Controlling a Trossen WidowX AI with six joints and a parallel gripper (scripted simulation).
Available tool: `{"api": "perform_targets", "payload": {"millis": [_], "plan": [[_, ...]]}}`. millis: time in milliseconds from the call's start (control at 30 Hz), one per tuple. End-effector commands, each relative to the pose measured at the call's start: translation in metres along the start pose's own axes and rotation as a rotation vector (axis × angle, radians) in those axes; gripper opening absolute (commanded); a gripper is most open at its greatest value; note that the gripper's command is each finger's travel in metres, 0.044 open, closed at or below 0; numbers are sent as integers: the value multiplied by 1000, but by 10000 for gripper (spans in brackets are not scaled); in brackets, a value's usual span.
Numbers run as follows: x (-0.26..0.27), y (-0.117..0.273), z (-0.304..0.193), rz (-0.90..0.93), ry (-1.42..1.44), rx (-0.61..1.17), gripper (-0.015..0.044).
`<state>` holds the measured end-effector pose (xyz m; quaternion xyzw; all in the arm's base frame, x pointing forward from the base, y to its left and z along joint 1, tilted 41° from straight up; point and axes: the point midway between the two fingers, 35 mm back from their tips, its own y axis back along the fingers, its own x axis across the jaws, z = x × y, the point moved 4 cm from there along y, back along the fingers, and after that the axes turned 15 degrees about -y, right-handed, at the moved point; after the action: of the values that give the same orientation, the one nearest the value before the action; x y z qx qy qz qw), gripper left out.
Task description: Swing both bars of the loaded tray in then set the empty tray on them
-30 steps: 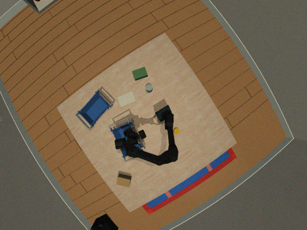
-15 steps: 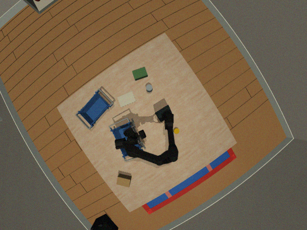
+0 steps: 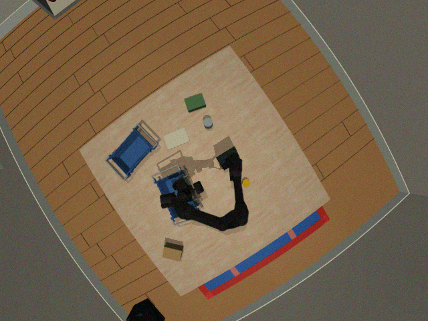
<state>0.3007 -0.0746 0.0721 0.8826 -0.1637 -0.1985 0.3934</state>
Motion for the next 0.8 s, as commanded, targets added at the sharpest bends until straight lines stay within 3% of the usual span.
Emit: {"api": "perform_targets", "payload": {"millis": [0, 767], "plan": [[-4, -5, 0, -22, -5, -5, 0], [-7, -12, 1, -22, -5, -5, 0]]}}
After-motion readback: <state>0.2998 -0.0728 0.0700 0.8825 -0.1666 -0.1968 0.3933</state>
